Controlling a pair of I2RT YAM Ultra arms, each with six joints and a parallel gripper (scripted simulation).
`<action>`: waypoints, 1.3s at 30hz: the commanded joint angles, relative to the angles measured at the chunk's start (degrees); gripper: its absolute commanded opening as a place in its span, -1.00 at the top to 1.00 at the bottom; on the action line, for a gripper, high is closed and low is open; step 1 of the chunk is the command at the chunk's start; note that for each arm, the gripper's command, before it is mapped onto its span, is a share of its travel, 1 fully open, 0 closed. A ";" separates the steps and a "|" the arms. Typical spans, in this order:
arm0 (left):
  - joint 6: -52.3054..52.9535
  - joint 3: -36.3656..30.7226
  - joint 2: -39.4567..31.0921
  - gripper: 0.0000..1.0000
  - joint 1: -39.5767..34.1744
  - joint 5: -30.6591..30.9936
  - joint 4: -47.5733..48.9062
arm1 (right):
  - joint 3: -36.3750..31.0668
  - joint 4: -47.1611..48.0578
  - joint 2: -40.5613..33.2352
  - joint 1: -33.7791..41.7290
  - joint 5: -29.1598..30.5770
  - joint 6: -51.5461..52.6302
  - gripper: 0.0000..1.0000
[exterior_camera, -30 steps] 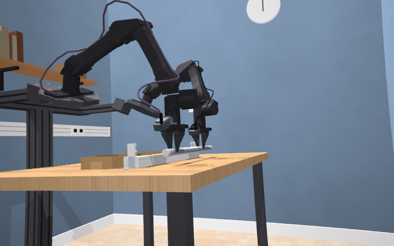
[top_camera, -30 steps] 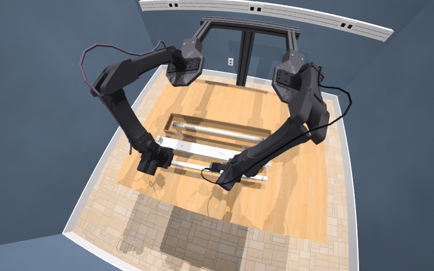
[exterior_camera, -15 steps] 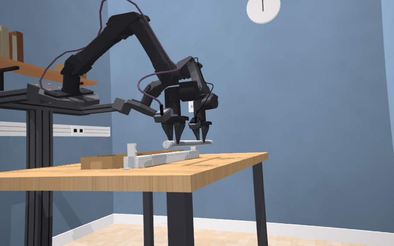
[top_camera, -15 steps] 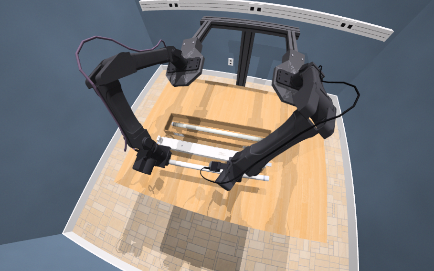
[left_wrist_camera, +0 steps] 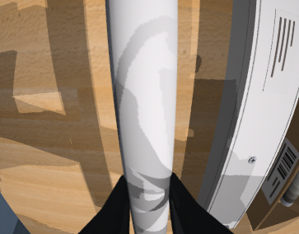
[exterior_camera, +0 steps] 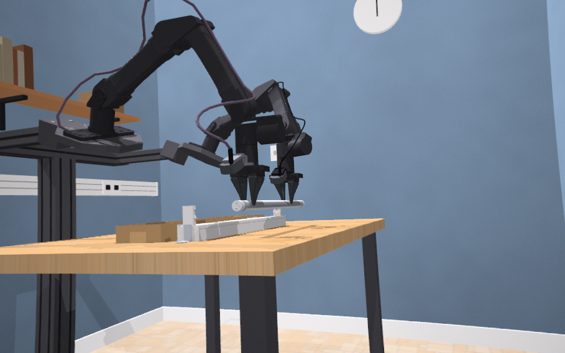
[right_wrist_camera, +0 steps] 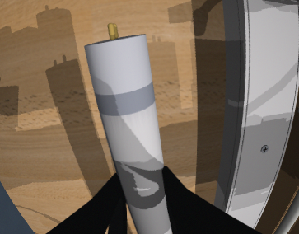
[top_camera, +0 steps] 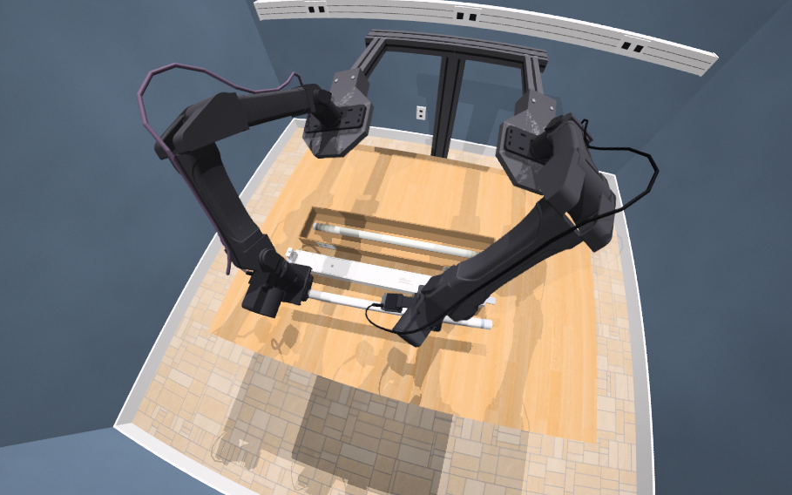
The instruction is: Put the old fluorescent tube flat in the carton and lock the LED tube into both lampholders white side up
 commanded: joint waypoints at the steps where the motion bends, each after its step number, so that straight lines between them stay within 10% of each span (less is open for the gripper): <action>1: -0.71 0.18 -1.62 0.78 -1.41 0.09 -1.39 | 1.68 -1.31 -2.20 1.00 0.62 0.56 0.78; 39: -2.36 -3.59 -5.92 0.78 -3.04 0.06 -1.84 | -3.73 -2.13 -7.00 0.72 0.37 1.36 0.78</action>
